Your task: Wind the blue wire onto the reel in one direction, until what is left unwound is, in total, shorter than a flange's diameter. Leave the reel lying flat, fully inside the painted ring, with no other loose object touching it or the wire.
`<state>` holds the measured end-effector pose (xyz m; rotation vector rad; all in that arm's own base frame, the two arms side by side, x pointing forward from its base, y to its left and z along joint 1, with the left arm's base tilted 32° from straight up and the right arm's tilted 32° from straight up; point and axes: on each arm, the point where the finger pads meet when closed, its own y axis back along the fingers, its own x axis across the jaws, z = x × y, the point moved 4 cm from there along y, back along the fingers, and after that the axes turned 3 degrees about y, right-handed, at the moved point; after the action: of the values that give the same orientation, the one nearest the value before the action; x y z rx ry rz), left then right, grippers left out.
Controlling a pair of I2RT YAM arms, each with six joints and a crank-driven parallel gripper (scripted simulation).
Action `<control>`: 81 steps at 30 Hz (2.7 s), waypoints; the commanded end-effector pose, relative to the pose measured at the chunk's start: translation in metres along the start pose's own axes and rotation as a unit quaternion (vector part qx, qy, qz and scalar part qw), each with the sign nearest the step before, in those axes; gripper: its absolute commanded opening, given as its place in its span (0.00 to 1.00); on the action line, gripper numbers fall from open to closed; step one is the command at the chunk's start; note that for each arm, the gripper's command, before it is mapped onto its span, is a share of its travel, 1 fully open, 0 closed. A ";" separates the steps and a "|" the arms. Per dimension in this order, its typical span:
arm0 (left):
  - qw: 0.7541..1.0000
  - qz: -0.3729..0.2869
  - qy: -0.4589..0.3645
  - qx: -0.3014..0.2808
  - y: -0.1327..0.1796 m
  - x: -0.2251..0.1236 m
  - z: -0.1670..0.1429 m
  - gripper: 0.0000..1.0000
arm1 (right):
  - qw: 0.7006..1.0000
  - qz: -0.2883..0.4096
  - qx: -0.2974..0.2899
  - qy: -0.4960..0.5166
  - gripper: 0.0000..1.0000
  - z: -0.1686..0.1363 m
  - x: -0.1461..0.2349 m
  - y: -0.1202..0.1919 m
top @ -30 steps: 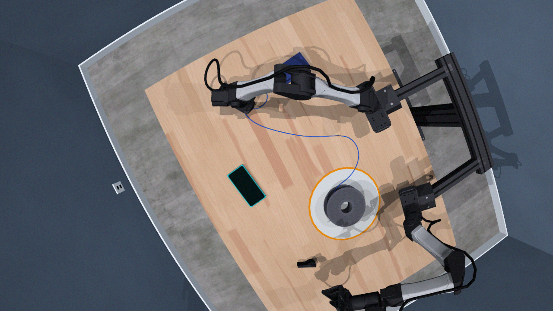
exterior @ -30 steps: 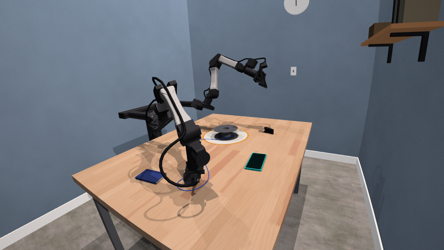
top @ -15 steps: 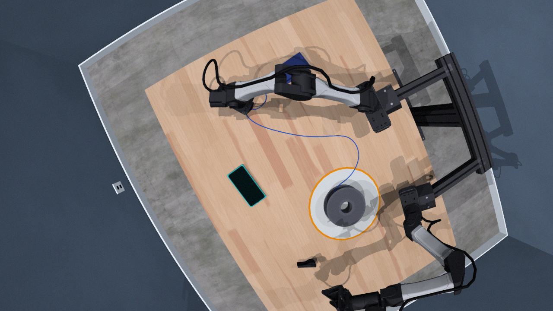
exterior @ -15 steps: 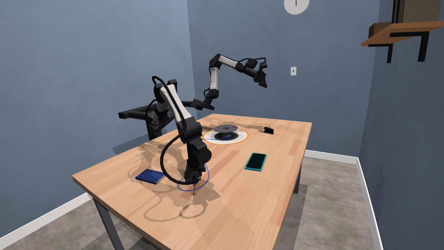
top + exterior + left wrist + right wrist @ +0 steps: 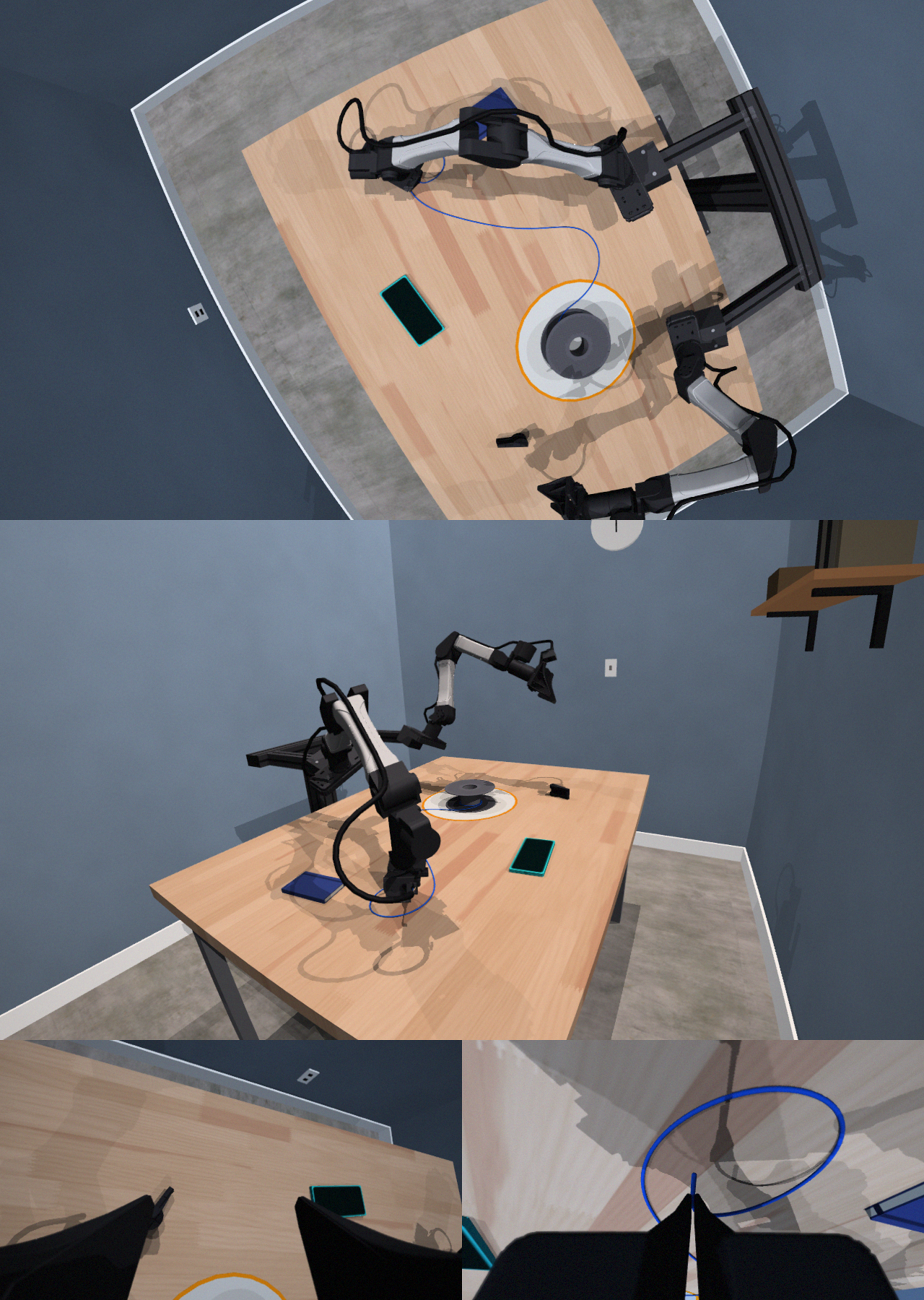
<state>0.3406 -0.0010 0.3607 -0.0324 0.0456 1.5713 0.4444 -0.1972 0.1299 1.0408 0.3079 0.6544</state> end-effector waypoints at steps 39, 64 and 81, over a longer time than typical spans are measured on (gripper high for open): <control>0.999 0.014 -0.009 0.041 0.016 -0.008 -0.030 0.97 | 1.000 0.010 -0.024 -0.003 0.00 0.011 0.006 0.014; 0.945 0.098 -0.070 0.304 0.078 -0.041 -0.211 0.97 | 1.000 0.010 -0.024 -0.003 0.00 0.011 0.006 0.014; 0.867 0.148 -0.108 0.464 0.097 -0.072 -0.299 0.97 | 1.000 0.010 -0.024 -0.003 0.00 0.011 0.006 0.014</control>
<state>0.2419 -0.0778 0.0693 0.9305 0.5996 1.6756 0.4444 -0.1972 0.1299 1.0408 0.3079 0.6544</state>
